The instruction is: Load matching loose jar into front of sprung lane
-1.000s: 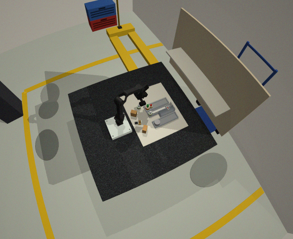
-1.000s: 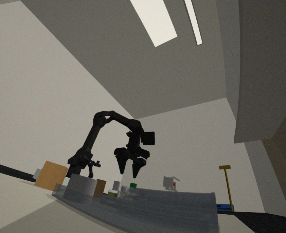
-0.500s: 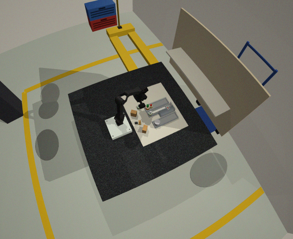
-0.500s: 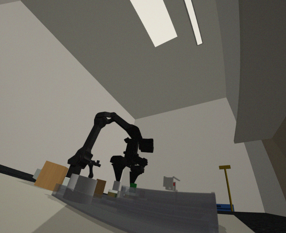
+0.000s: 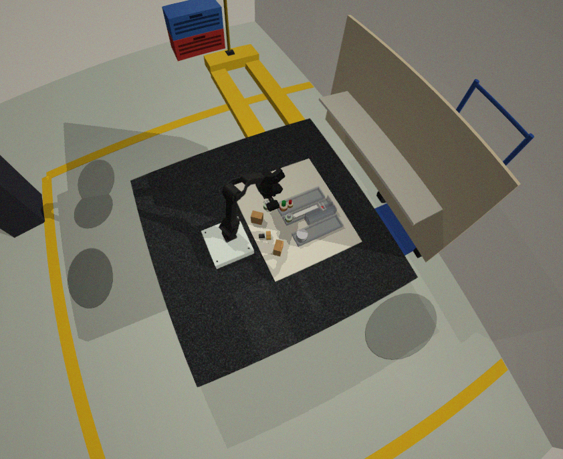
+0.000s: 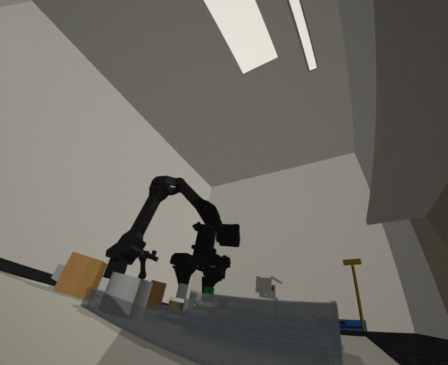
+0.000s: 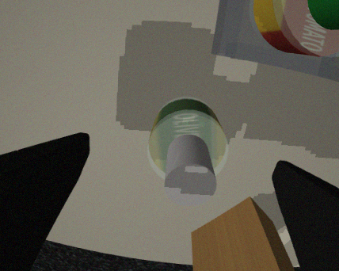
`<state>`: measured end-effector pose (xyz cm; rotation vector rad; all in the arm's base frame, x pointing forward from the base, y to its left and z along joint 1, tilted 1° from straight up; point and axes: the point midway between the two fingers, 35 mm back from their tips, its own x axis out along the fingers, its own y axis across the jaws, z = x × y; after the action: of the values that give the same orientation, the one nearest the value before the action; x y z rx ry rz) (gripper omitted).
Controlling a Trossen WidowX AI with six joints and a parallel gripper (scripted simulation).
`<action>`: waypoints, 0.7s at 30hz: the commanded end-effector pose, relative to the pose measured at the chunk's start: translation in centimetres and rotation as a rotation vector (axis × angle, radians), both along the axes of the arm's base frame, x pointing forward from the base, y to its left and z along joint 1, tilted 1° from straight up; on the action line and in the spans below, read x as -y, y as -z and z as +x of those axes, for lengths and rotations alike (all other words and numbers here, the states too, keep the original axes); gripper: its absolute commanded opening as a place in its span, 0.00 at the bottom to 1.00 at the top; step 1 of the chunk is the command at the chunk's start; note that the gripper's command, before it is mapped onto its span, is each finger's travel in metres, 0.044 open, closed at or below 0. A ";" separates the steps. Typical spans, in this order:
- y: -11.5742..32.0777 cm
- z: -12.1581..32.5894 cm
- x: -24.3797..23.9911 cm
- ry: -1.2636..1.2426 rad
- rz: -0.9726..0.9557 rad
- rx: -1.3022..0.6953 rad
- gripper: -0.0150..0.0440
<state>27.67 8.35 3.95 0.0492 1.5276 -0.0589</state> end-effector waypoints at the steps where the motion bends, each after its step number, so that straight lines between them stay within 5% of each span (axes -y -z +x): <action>1: 0.9 -0.2 0.2 -0.004 -0.008 -0.009 1.00; 11: 2.3 -0.2 0.2 -0.004 -0.008 -0.009 1.00; 21: 2.3 -0.2 0.2 -0.004 -0.008 -0.009 0.56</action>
<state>27.51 8.24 1.77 0.0469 1.5364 -0.0619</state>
